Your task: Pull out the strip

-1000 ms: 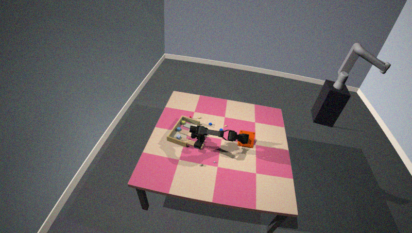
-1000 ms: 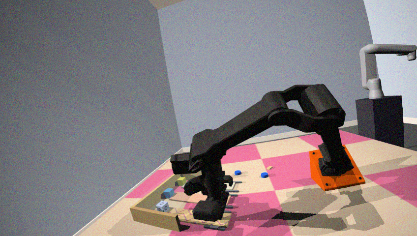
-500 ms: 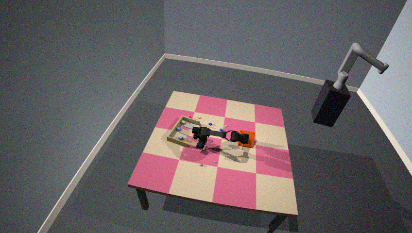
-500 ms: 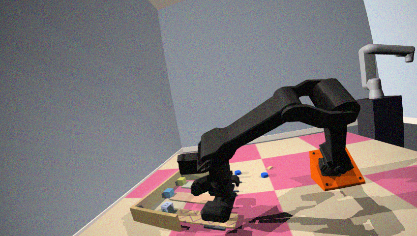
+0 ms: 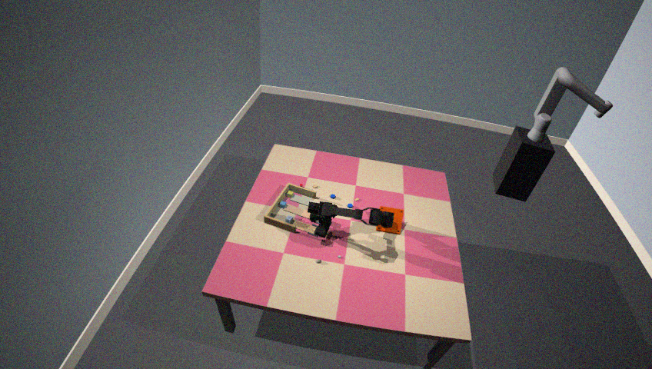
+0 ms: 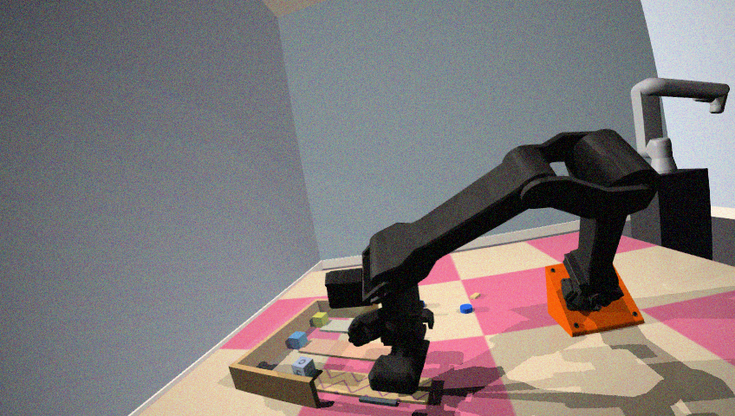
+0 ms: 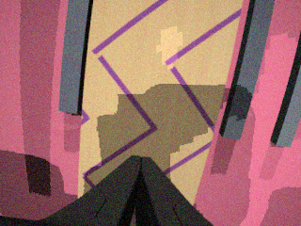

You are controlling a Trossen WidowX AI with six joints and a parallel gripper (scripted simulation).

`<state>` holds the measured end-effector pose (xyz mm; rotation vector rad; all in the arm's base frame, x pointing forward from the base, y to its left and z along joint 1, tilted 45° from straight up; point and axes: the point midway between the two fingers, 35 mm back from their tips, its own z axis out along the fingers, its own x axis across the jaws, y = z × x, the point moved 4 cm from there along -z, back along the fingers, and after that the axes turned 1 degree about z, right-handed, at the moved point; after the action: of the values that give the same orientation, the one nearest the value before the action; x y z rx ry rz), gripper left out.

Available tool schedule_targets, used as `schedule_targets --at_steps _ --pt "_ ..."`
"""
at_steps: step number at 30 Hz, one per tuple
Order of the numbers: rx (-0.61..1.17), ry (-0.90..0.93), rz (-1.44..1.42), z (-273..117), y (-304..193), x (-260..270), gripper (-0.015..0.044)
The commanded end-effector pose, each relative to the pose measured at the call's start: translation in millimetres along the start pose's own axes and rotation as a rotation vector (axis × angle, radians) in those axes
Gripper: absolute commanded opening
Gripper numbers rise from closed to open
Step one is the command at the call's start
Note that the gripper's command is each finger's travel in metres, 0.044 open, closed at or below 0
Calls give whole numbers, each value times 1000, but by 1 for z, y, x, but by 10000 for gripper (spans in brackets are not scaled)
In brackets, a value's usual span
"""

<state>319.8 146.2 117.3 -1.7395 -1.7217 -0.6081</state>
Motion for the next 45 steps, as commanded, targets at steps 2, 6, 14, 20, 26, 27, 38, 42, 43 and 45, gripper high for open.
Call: schedule_targets --at_steps 2,6,14,20,26,27,38,42,43,45 --pt "28 -5 11 7 -14 -1 0" --pt "28 -5 11 7 -21 -1 0" --pt "29 -5 11 7 -33 -1 0" --pt "29 -5 12 6 -42 -2 0" --pt "29 -5 12 6 -50 -2 0" --pt "29 -5 12 6 -52 -2 0" --pt "30 -5 13 6 -68 -2 0" --pt "30 -5 13 6 -73 -2 0" --pt "30 -5 13 6 -75 -2 0" --pt "30 -5 13 6 -77 -2 0"
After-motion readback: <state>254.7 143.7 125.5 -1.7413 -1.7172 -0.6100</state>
